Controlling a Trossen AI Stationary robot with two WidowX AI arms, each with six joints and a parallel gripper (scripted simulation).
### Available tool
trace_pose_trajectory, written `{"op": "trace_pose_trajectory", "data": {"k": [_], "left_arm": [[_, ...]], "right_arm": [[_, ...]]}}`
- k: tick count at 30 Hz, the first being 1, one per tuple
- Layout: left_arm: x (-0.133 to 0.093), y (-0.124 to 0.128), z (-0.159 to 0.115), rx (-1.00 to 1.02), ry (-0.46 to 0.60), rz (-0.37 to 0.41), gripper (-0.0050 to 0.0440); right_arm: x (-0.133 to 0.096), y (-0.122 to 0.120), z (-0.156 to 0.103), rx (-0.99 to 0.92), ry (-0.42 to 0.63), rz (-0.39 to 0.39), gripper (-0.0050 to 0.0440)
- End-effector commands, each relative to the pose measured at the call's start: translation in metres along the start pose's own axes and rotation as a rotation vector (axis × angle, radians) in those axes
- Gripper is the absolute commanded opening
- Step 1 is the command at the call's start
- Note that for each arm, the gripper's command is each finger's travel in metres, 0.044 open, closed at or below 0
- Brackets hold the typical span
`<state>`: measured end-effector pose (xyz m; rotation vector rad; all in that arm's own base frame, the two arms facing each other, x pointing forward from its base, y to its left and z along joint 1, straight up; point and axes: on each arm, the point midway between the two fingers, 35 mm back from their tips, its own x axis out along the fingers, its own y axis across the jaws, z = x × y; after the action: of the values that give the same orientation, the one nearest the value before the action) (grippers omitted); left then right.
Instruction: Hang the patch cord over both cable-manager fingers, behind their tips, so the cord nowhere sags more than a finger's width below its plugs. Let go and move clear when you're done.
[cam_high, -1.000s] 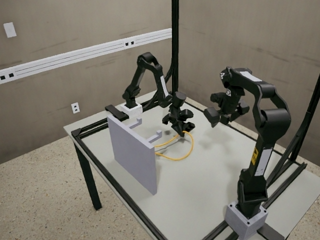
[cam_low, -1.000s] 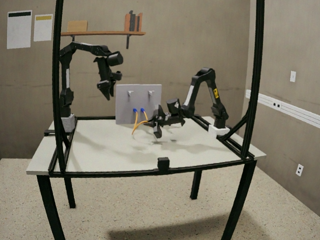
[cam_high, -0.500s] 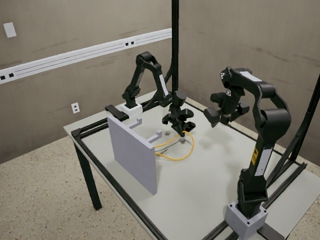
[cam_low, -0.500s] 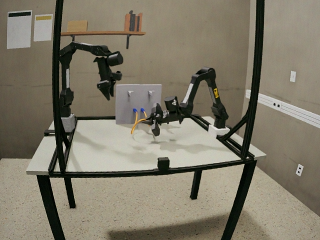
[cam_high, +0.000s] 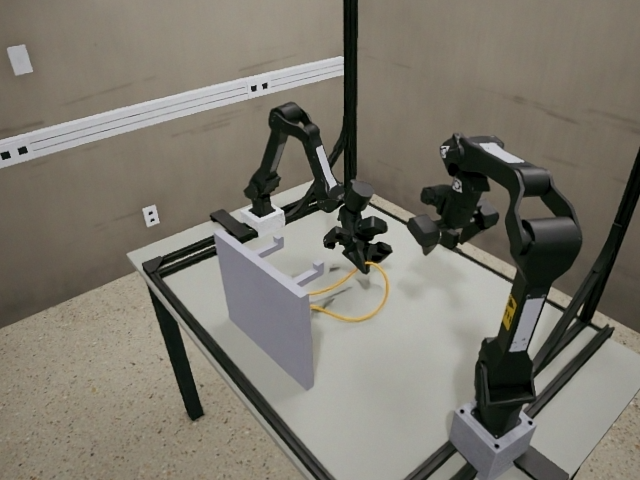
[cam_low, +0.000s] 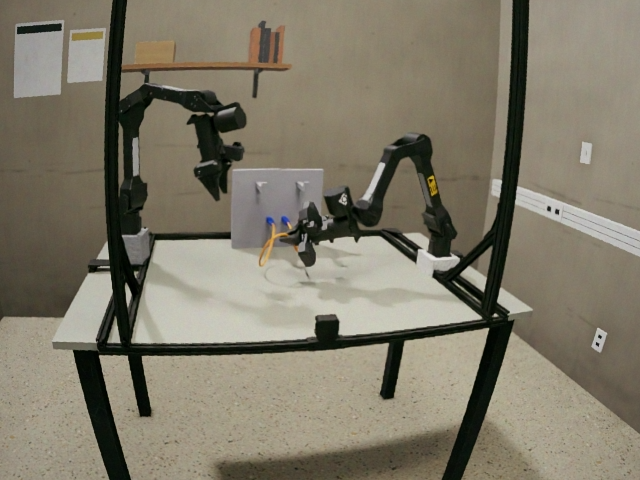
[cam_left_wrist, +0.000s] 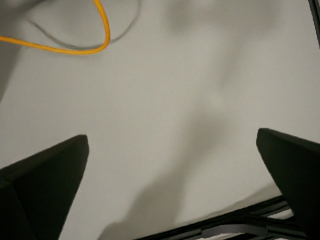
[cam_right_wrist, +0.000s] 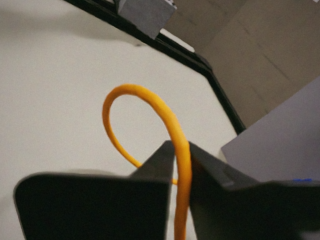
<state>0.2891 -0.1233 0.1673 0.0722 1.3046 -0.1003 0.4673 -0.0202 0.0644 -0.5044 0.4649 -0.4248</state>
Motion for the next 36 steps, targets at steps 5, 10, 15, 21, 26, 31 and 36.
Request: {"op": "trace_pose_trajectory", "data": {"k": [5,10,15,21,26,31,36], "left_arm": [[-0.007,0.000,0.001,-0.001,-0.021,-0.005,0.0440],[-0.007,0.000,0.001,-0.001,-0.021,-0.005,0.0440],[-0.007,0.000,0.001,-0.001,-0.021,-0.005,0.0440],[-0.007,0.000,0.001,-0.001,-0.021,-0.005,0.0440],[-0.007,0.000,0.001,-0.001,-0.021,-0.005,0.0440],[-0.007,0.000,0.001,-0.001,-0.021,-0.005,0.0440],[-0.007,0.000,0.001,-0.001,-0.021,-0.005,0.0440]], "right_arm": [[0.003,-0.016,0.026,0.055,-0.032,-0.010,0.0025],[0.006,-0.021,0.029,0.070,-0.026,-0.006,0.0025],[0.008,-0.025,0.032,0.081,-0.021,-0.003,0.0025],[0.011,-0.030,0.036,0.097,-0.015,0.001,0.0025],[0.013,-0.036,0.039,0.112,-0.009,0.005,0.0025],[0.016,-0.041,0.042,0.130,-0.001,0.010,0.0025],[0.017,-0.044,0.044,0.141,0.003,0.014,0.0025]]}}
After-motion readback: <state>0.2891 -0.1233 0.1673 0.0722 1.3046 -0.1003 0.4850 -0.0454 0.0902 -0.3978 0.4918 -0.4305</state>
